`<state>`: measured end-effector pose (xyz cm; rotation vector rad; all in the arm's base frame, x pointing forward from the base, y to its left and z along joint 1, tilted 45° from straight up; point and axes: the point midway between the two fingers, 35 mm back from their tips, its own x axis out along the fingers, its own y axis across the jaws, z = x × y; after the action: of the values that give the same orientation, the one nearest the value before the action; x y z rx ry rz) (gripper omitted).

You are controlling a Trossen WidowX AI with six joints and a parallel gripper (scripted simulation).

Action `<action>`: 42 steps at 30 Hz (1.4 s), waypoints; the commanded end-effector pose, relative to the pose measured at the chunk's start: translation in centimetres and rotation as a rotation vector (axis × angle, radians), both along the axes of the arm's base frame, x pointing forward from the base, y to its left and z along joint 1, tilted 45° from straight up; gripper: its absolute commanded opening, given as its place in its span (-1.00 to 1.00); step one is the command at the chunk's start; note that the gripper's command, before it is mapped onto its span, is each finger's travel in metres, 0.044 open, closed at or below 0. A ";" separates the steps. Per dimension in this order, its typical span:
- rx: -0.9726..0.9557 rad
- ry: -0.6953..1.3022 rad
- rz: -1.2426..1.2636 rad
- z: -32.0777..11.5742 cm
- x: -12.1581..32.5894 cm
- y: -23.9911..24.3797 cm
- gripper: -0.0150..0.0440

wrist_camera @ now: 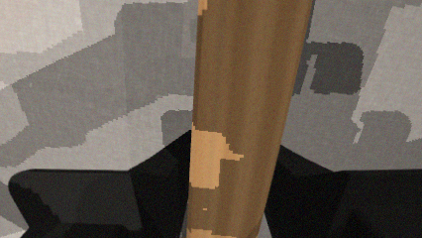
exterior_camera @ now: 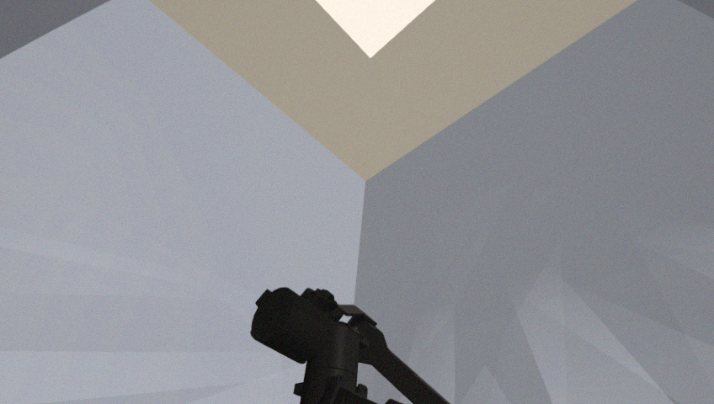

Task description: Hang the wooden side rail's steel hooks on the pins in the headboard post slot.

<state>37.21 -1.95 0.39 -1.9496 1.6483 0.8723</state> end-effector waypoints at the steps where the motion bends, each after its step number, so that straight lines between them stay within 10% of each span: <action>1: 0.000 -0.002 0.014 0.5 0.3 0.3 -0.49; 42: -0.001 -0.002 0.014 0.7 0.1 -0.1 -0.49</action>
<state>37.23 -2.28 0.79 -1.9502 1.6460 0.8731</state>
